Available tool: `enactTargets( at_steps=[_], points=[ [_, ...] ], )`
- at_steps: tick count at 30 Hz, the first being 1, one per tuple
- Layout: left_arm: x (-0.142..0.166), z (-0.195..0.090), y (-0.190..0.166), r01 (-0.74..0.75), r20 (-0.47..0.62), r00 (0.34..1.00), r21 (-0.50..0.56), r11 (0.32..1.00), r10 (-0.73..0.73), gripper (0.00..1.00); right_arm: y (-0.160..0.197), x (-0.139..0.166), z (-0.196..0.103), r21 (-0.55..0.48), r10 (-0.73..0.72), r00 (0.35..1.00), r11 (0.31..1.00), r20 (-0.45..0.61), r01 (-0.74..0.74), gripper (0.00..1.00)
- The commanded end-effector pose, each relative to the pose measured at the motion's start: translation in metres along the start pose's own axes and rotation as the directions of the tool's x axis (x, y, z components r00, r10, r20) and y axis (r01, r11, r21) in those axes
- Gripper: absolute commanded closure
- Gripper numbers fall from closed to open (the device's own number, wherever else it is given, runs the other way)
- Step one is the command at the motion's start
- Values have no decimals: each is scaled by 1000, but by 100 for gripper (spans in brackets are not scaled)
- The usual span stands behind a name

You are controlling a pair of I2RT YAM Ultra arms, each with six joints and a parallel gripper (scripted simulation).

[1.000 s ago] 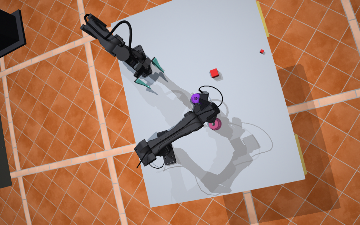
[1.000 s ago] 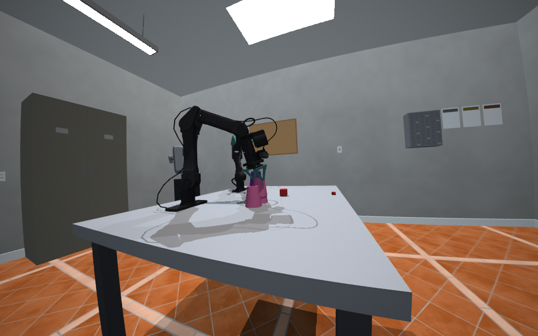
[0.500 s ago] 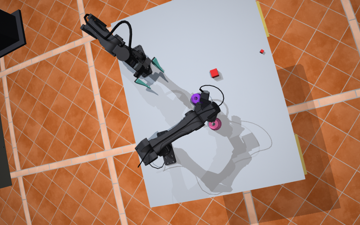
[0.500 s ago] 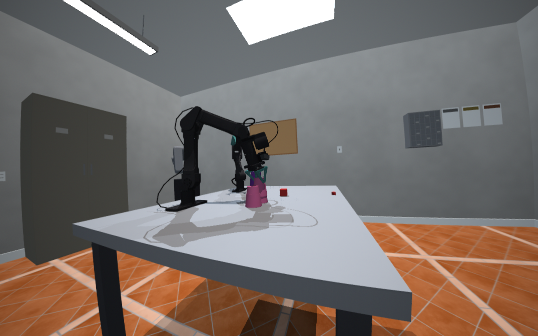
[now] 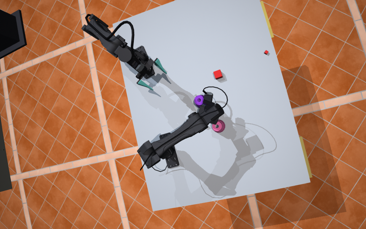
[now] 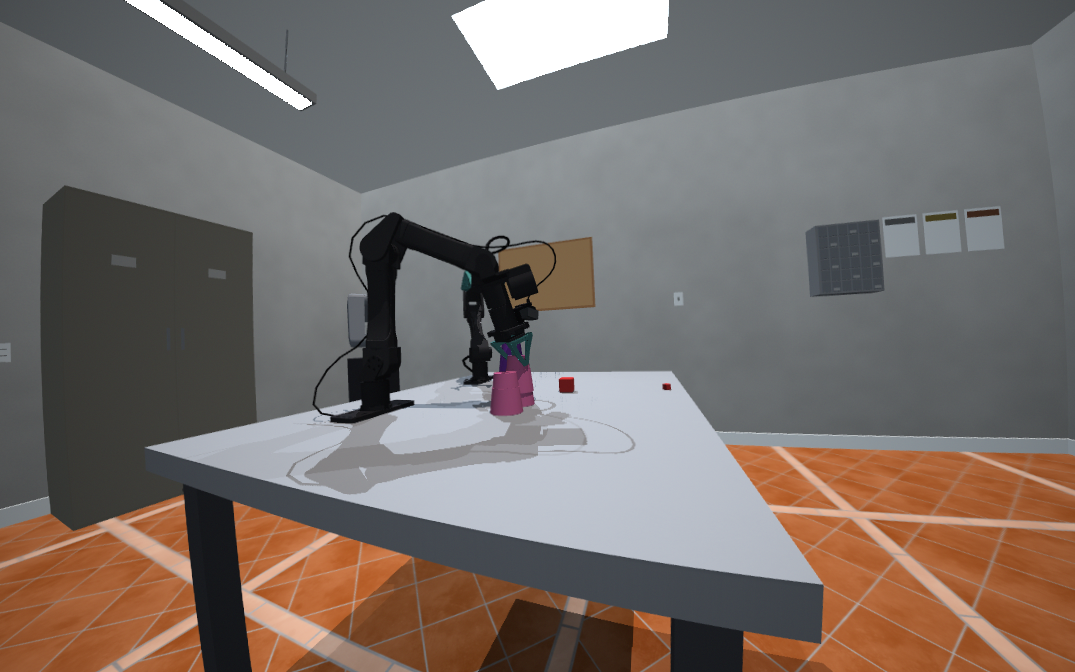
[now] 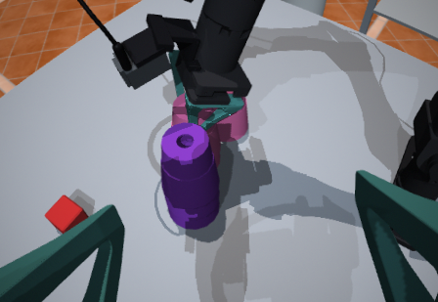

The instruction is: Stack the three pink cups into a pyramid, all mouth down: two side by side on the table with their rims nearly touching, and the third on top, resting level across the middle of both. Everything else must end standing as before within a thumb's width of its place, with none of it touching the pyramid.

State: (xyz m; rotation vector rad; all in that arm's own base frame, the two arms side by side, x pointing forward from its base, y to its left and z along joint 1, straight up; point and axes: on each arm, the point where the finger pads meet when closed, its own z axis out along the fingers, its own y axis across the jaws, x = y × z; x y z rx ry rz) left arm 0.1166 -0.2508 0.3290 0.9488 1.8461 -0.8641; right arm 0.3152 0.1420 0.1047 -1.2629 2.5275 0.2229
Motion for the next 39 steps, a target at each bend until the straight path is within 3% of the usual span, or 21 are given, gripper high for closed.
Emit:
enactTargets(
  at_steps=[1,3,8,12,22,39],
  points=[
    [-4,-5,-1,4,23,1000,5,1000,-4,0,1,0,-4,7,-3,1000,1000,12,3,46],
    [-4,-5,-1,4,23,1000,5,1000,-4,0,1,0,-4,7,-3,1000,1000,12,3,51],
    [-4,-5,-1,4,23,1000,5,1000,-4,0,0,-3,-4,8,-3,1000,1000,14,3,54],
    [-4,-5,-1,4,23,1000,5,1000,-4,0,1,-3,-8,8,-3,1000,1000,14,3,100],
    [-4,-5,-1,4,23,1000,5,1000,-4,0,0,-10,-24,12,-5,1000,1000,20,4,100],
    [-4,-5,-1,4,23,1000,5,1000,-4,0,0,-28,-76,6,-3,1000,1000,13,3,100]
  ],
)
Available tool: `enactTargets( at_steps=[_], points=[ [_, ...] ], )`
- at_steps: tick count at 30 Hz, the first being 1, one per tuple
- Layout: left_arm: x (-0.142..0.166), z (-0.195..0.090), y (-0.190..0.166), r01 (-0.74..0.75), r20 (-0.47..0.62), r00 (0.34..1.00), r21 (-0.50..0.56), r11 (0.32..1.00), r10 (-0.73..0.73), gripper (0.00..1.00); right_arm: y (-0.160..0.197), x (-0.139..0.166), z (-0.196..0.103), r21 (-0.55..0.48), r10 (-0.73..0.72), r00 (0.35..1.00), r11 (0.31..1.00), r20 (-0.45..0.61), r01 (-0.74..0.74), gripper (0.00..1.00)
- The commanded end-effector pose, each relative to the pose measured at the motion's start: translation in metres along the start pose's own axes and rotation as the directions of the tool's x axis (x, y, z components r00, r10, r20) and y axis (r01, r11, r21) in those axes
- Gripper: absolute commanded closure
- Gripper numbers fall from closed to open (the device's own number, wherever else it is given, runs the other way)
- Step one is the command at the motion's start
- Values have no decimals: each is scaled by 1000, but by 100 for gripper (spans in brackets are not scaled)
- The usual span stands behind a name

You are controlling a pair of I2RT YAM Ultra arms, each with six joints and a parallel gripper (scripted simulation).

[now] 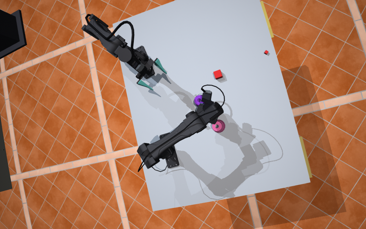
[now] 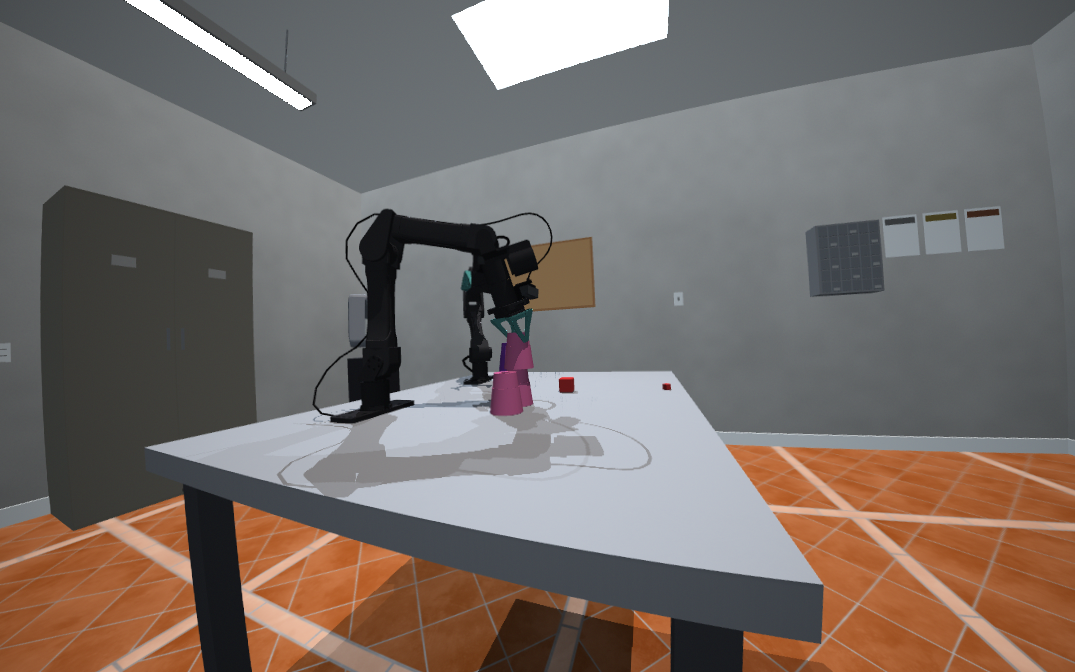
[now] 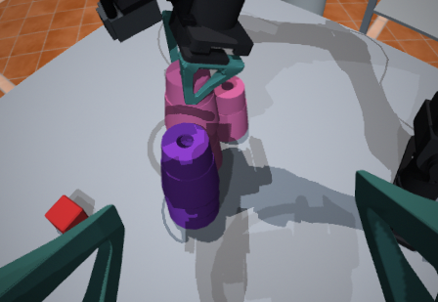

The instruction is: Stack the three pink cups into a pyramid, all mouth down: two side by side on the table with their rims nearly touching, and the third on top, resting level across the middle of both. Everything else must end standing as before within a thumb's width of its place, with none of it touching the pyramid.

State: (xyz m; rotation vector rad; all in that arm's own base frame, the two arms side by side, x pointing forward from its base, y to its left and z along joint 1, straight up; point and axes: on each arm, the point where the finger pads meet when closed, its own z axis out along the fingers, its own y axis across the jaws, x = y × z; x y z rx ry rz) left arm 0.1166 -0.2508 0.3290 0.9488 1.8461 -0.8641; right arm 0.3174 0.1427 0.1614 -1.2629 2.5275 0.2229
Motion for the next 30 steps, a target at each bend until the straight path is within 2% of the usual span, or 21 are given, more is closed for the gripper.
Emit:
enactTargets(
  at_steps=[1,10,24,30],
  points=[
    [-4,-5,-1,4,23,1000,5,1000,-4,0,1,-8,-27,6,-3,1000,1000,13,3,100],
    [-4,-5,-1,4,23,1000,5,1000,-4,0,1,-20,-61,1,-1,1000,1000,5,1,100],
    [-4,-5,-1,4,23,1000,5,1000,-4,0,2,-32,-95,1,-1,1000,1000,5,1,100],
    [-4,-5,-1,4,23,1000,5,1000,-4,0,-8,-33,-101,24,-41,997,999,58,40,100]
  ],
)
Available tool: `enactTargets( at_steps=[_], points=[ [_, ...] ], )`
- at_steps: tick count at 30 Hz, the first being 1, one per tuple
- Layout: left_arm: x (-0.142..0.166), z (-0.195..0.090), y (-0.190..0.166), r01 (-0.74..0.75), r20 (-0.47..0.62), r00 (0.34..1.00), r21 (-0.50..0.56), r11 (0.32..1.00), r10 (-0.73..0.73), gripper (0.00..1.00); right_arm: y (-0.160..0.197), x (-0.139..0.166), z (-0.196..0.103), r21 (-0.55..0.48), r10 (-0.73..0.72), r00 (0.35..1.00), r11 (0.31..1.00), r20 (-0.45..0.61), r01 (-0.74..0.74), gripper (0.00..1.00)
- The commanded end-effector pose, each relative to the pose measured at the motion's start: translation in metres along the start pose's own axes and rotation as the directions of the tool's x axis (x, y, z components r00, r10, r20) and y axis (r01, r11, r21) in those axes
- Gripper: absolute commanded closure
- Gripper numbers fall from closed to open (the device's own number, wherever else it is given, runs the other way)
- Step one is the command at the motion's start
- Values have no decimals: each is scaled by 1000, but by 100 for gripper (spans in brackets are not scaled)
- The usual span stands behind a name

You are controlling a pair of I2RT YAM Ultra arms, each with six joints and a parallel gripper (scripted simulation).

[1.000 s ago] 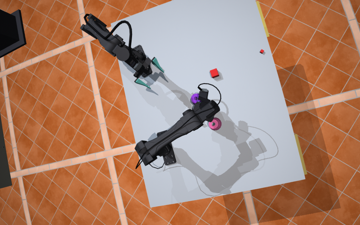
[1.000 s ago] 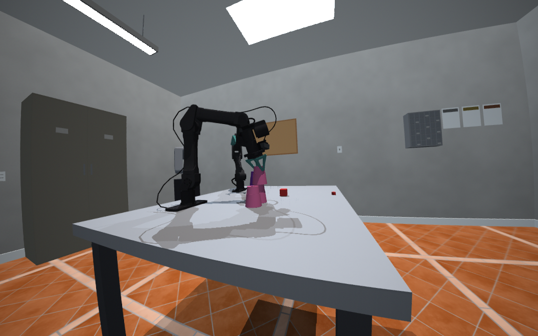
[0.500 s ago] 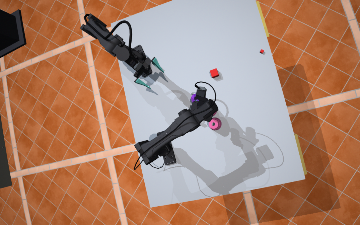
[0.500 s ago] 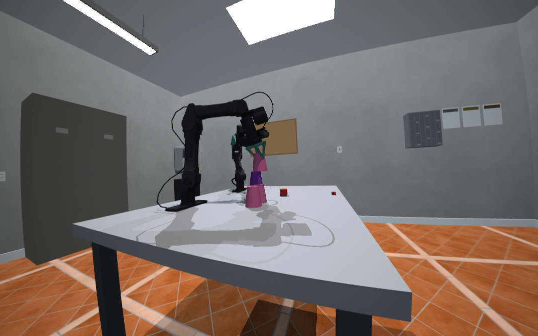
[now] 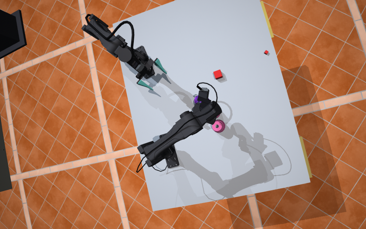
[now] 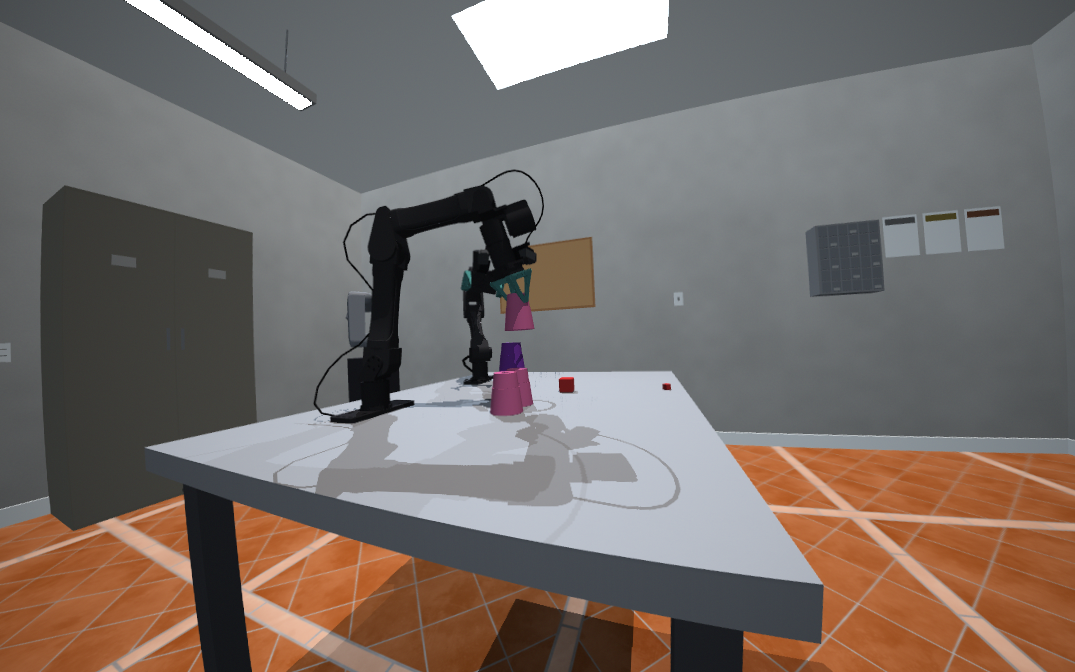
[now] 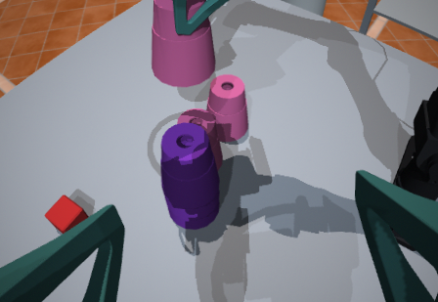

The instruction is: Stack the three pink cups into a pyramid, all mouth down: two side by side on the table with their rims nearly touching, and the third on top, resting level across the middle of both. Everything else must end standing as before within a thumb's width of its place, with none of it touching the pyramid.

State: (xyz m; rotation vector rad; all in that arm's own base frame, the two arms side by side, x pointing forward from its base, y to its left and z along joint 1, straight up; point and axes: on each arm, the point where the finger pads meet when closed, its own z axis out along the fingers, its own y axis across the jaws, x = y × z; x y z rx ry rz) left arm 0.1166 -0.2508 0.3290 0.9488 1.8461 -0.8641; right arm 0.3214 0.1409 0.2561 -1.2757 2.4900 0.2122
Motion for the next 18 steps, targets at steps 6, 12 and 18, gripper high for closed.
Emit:
enactTargets(
  at_steps=[6,12,18],
  points=[
    [-4,-5,-1,4,23,1000,5,1000,-4,0,-12,34,-8,-18,4,1000,1000,-8,-4,100],
    [-4,-5,-1,4,23,1000,5,1000,-4,0,-19,35,-5,2,17,1000,1000,-2,-17,100],
    [-4,-5,-1,4,23,1000,5,1000,-4,0,-20,34,-2,9,7,1000,1000,5,-7,100]
  ],
)
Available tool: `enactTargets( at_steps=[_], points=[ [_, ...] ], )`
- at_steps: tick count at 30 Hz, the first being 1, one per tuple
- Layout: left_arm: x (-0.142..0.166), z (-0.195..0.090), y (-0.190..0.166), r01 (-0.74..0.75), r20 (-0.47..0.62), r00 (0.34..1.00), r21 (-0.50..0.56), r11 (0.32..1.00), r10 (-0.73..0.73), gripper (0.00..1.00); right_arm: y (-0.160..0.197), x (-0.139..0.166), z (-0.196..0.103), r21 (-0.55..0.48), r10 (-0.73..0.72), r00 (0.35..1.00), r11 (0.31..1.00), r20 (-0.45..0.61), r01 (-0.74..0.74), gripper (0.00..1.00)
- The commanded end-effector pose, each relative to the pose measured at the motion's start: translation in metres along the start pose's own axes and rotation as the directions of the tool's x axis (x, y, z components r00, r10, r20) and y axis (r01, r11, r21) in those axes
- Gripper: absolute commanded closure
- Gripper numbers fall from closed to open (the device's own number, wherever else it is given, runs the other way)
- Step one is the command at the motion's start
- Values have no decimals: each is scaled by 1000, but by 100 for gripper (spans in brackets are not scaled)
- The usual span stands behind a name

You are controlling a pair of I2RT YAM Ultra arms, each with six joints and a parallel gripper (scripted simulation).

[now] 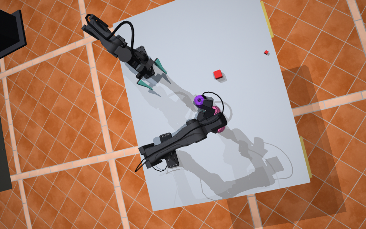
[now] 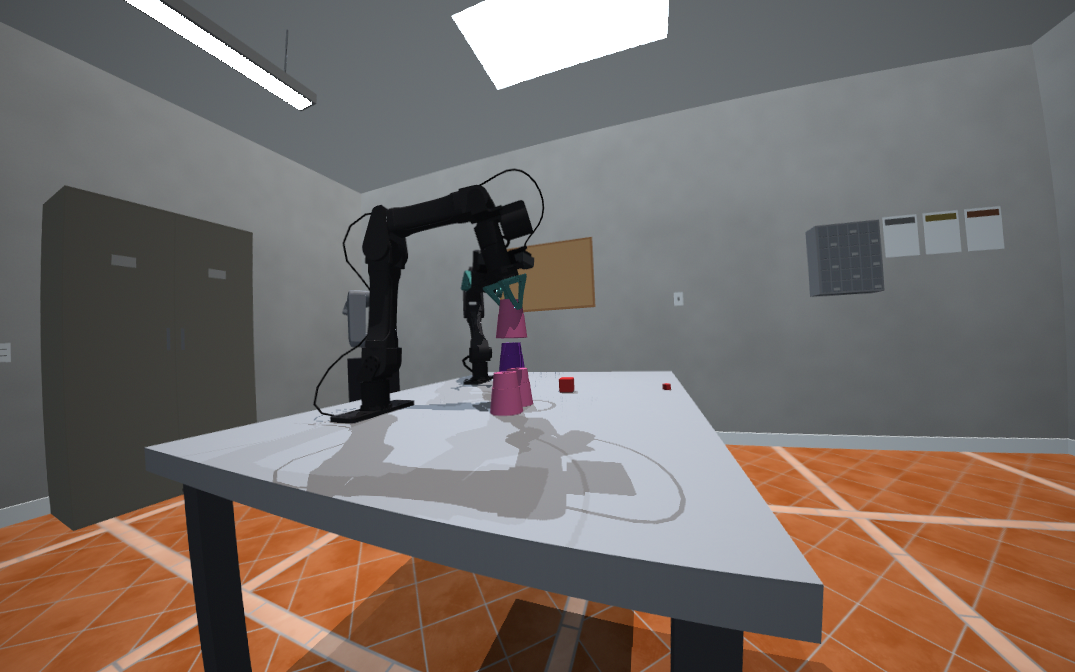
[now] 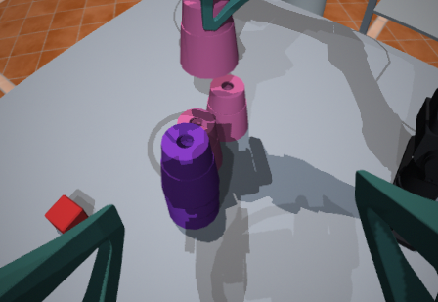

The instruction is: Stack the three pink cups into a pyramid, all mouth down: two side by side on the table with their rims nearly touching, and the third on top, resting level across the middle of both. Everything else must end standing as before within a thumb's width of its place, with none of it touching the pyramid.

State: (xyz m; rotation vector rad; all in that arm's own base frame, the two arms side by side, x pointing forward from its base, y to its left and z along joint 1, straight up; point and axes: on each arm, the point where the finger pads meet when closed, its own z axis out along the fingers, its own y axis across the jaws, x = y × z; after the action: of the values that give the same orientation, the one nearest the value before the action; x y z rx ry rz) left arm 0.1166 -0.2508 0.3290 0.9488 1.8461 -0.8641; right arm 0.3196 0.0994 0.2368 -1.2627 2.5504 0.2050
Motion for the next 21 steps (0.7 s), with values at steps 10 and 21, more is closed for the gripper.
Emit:
enactTargets(
  at_steps=[10,21],
  points=[
    [-4,-5,-1,4,23,1000,5,1000,-4,0,0,-2,9,28,-22,998,999,60,21,100],
    [-4,-5,-1,4,23,1000,5,1000,-4,0,1,6,31,26,-22,998,999,59,20,100]
  ],
)
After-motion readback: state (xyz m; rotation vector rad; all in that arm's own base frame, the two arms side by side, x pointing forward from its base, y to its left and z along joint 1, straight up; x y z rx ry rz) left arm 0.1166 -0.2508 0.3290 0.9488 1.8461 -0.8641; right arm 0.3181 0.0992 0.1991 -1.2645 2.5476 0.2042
